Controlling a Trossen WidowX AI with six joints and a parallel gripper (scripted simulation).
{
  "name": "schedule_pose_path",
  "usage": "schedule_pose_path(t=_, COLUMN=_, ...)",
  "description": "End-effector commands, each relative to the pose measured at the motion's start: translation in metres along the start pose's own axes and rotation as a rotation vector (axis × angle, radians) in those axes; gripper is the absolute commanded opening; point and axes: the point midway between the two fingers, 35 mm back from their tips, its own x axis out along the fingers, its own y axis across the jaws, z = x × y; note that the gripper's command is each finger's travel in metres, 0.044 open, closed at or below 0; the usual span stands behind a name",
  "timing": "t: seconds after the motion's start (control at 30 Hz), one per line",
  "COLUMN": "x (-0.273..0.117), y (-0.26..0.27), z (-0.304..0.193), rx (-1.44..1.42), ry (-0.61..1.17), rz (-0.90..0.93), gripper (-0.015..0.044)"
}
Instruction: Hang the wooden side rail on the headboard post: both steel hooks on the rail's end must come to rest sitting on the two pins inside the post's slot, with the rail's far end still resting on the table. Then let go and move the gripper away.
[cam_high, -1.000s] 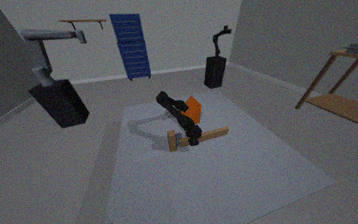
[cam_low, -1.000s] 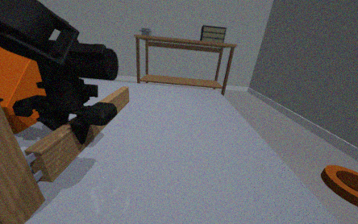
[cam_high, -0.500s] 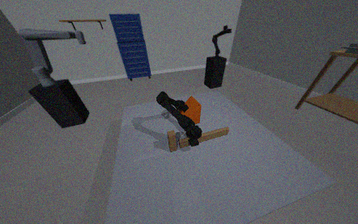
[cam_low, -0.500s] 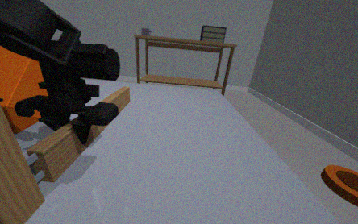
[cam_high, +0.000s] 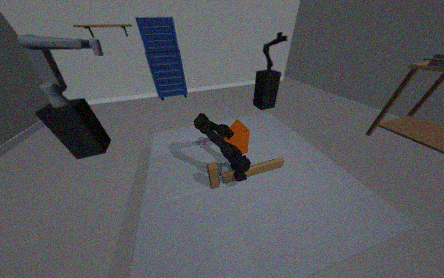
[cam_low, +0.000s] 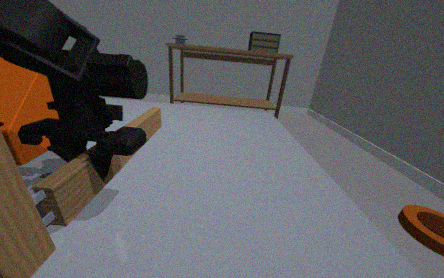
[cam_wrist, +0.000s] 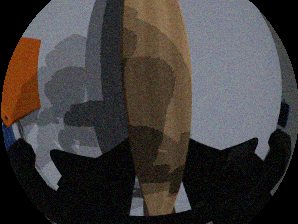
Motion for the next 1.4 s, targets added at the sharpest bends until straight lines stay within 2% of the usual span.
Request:
schedule_pose_path(t=0.0, x=-0.0021, y=-0.0011, z=-0.0004, rx=0.021, ry=-0.002, rz=-0.007, gripper=0.0)
schedule_pose_path(t=1.37, x=-0.0089, y=-0.001, z=-0.0004, rx=0.021, ry=-0.002, rz=-0.007, gripper=0.0)
